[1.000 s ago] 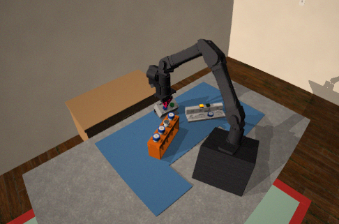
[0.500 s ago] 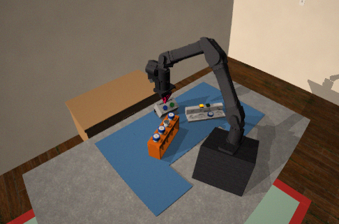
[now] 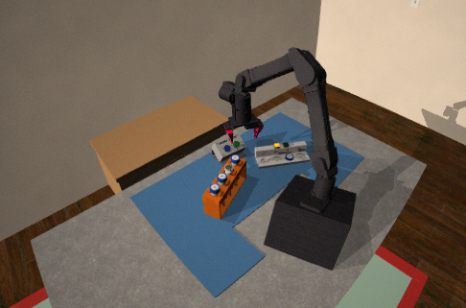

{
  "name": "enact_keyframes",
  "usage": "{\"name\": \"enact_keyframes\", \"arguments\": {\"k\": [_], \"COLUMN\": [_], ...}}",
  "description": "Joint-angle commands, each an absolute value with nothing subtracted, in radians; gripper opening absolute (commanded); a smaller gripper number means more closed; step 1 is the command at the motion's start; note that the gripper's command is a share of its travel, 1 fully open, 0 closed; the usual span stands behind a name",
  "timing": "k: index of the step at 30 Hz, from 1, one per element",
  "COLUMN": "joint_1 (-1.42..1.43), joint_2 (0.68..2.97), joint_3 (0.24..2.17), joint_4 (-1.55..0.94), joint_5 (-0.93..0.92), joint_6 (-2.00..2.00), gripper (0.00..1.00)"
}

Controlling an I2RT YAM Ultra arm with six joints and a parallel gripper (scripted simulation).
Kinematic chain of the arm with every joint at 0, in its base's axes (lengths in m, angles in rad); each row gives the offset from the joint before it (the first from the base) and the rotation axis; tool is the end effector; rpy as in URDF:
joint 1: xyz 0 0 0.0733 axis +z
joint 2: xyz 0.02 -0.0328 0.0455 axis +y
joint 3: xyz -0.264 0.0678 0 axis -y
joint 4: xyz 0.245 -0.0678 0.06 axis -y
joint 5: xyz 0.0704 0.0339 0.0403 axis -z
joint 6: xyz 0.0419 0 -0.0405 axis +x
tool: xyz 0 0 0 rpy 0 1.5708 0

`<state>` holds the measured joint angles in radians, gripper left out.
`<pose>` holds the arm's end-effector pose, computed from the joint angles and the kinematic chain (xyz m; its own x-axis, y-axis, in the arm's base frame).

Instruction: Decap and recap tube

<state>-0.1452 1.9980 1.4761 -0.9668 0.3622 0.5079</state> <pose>0.3745 -0.0687 0.1797 -0.7819 0.5740 -0.2434 0.6229 0.7347 -0.2687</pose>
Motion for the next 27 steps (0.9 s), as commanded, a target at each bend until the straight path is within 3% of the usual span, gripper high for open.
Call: {"name": "enact_keyframes", "arguments": {"k": [1,14,27], "joint_1": [-0.164,-0.447,-0.577], "joint_2": [1.955,1.753,1.704], "joint_3": [1.431,1.229,1.196], "joint_4": [-0.924,-0.827,-0.804], "joint_5": [0.357,0.311,0.282], "joint_6": [0.604,0.308,0.177], "gripper": [1.0,1.0,1.0]}}
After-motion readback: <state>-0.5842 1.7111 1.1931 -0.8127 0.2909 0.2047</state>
